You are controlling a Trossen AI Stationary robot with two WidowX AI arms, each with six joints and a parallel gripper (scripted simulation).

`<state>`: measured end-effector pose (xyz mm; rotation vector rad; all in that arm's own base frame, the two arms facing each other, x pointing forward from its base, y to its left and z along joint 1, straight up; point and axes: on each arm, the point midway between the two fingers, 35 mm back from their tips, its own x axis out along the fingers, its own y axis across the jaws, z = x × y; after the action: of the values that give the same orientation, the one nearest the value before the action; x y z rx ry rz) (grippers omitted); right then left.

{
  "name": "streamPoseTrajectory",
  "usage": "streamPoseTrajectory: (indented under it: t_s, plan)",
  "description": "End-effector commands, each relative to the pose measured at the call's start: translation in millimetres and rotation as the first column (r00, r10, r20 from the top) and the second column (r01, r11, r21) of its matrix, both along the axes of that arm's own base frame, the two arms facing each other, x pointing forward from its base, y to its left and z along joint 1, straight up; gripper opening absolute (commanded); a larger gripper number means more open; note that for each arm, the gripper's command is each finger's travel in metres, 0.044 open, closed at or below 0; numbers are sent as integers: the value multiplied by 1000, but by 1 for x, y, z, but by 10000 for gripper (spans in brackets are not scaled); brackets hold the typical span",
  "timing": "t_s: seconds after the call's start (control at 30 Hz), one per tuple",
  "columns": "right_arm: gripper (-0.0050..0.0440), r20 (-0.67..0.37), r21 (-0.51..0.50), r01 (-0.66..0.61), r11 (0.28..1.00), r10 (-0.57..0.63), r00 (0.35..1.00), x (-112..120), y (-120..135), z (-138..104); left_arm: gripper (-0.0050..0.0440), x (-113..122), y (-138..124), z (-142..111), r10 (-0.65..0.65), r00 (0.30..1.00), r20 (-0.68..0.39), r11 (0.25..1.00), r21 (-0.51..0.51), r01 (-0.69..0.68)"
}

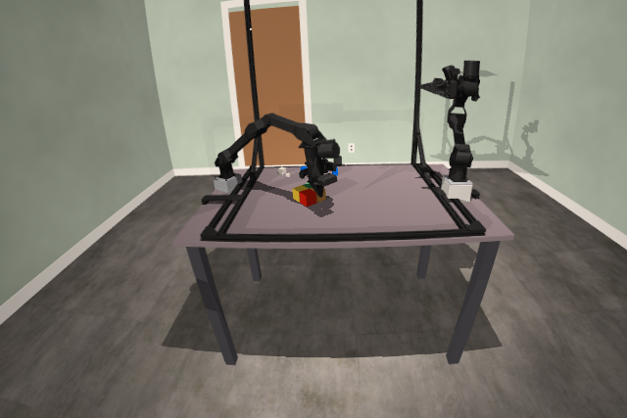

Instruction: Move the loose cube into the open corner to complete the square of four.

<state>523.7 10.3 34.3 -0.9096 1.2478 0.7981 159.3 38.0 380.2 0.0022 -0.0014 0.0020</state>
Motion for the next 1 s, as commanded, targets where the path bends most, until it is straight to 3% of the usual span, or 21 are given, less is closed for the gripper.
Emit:
streamPoseTrajectory:
  t_s: [0.0,0.5,0.8,0.97]
  plan:
    - [0,-22,1,-6,1000,7,1000,-4,1,-30,400,0,0,0,-2,1000,0,1000,-3,2]
    - [0,-76,-12,-56,998,55,996,-2,1,-39,400,0,0,0,-2,1000,0,1000,-3,2]
    - [0,85,-17,-47,999,48,995,34,-15,-38,400,0,0,0,-2,1000,0,1000,-3,2]
    - [0,101,-18,-46,999,47,994,37,-17,-37,400,0,0,0,-2,1000,0,1000,-3,2]
